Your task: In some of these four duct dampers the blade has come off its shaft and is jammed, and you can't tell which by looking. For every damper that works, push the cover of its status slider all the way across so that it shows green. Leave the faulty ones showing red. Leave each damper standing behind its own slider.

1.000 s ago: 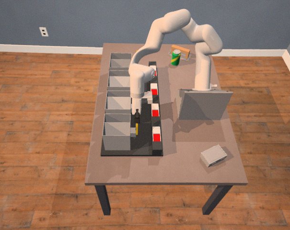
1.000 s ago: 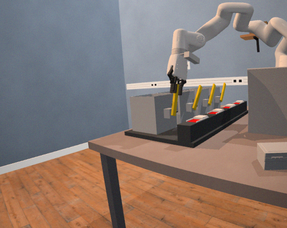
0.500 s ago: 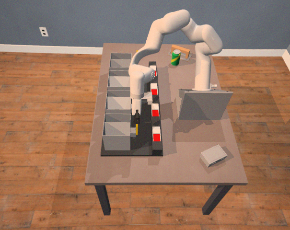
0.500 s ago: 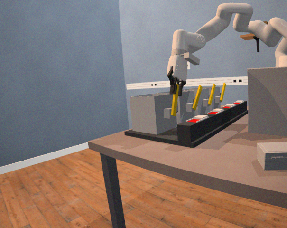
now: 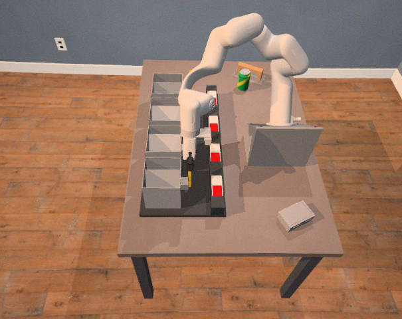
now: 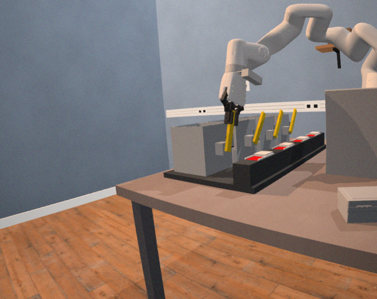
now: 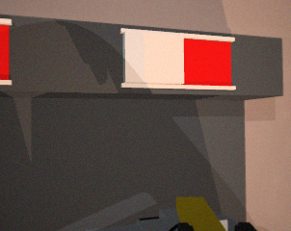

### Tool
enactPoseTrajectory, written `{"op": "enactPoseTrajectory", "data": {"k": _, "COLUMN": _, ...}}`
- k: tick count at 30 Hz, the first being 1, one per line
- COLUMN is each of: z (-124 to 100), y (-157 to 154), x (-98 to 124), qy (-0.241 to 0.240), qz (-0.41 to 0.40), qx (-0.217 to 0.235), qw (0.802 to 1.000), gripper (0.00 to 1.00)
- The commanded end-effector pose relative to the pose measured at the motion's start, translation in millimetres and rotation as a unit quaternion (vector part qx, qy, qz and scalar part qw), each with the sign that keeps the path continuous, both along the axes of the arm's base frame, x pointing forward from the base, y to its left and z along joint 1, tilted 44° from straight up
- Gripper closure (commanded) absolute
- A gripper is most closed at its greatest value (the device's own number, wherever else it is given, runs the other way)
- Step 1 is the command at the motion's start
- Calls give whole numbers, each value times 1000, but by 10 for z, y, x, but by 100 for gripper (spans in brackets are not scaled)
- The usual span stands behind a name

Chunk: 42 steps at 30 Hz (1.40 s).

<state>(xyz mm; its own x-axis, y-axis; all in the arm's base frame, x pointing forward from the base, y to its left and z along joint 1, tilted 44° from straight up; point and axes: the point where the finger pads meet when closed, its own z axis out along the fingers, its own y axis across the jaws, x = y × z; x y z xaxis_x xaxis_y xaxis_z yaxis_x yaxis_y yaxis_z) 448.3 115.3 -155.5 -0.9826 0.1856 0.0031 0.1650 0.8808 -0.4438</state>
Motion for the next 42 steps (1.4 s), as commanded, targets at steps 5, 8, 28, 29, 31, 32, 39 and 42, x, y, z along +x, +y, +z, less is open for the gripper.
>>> {"op": "enactPoseTrajectory", "data": {"k": 5, "z": 12, "y": 14, "x": 16, "qy": -2, "qz": 1, "qx": 1, "qw": 1000, "gripper": 81}}
{"op": "enactPoseTrajectory", "data": {"k": 8, "z": 12, "y": 14, "x": 16, "qy": -2, "qz": 1, "qx": 1, "qw": 1000, "gripper": 81}}
{"op": "enactPoseTrajectory", "data": {"k": 28, "z": 12, "y": 14, "x": 16, "qy": -2, "qz": 1, "qx": 1, "qw": 1000, "gripper": 81}}
{"op": "enactPoseTrajectory", "data": {"k": 29, "z": 12, "y": 14, "x": 16, "qy": -2, "qz": 1, "qx": 1, "qw": 1000, "gripper": 81}}
{"op": "enactPoseTrajectory", "data": {"k": 31, "z": 12, "y": 14, "x": 16, "qy": -2, "qz": 1, "qx": 1, "qw": 1000, "gripper": 81}}
{"op": "enactPoseTrajectory", "data": {"k": 32, "z": 11, "y": 15, "x": 17, "qy": -2, "qz": 1, "qx": 0, "qw": 1000, "gripper": 81}}
{"op": "enactPoseTrajectory", "data": {"k": 39, "z": 4, "y": 29, "x": 19, "qy": 0, "qz": 1, "qx": -8, "qw": 1000, "gripper": 81}}
{"op": "enactPoseTrajectory", "data": {"k": 42, "z": -3, "y": 41, "x": 21, "qy": 1, "qz": 1, "qx": -15, "qw": 1000, "gripper": 81}}
